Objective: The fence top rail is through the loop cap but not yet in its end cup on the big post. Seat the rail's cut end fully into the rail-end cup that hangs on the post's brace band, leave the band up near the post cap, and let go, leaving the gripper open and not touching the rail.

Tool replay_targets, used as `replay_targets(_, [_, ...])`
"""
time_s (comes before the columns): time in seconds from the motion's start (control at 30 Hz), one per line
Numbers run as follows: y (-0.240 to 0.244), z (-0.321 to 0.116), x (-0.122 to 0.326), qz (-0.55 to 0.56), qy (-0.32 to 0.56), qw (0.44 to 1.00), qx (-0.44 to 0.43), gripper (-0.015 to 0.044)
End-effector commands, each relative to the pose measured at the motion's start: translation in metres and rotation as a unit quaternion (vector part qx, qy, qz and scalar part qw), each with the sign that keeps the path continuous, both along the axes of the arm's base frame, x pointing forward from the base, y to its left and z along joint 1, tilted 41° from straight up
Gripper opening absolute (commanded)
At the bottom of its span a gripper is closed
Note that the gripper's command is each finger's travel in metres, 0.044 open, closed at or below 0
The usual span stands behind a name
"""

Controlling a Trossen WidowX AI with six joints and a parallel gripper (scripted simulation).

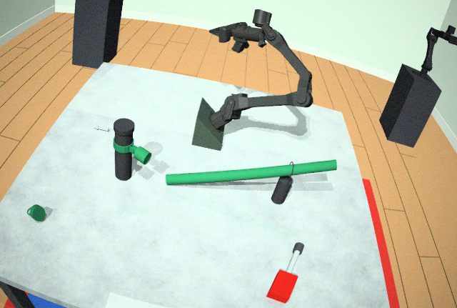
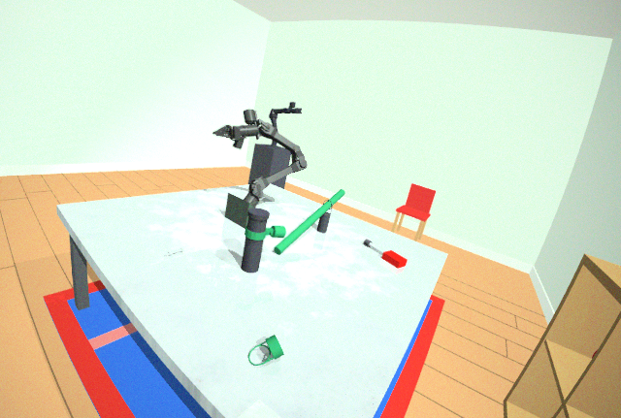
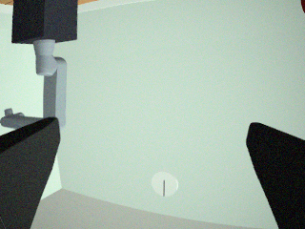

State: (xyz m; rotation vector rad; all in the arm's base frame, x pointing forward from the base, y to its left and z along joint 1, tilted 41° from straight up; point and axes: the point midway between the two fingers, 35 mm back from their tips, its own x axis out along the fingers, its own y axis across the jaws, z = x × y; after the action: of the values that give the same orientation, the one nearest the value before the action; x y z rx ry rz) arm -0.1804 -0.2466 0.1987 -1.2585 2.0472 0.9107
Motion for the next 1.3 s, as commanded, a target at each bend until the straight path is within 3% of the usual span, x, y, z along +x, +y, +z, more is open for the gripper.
replay_targets(0.0, [-0.002, -0.001, 0.002, 0.011, 0.002, 1.0, 0.004, 0.0426])
replay_targets(0.1, [-0.023, -0.009, 0.034, 0.162, 0.03, 0.985, 0.052, 0.044])
replay_targets(0.2, [-0.044, -0.02, 0.08, 0.356, 0.071, 0.927, 0.097, 0.044])
replay_targets(0.33, [-0.059, -0.031, 0.144, 0.584, 0.128, 0.792, 0.123, 0.044])
replay_targets(0.57, [-0.06, -0.042, 0.218, 0.794, 0.196, 0.567, 0.104, 0.044])
replay_targets(0.9, [-0.031, -0.052, 0.318, 0.946, 0.268, 0.18, -0.006, 0.044])
replay_targets(1.27, [0.031, -0.055, 0.407, 0.901, 0.303, -0.23, -0.208, 0.044])
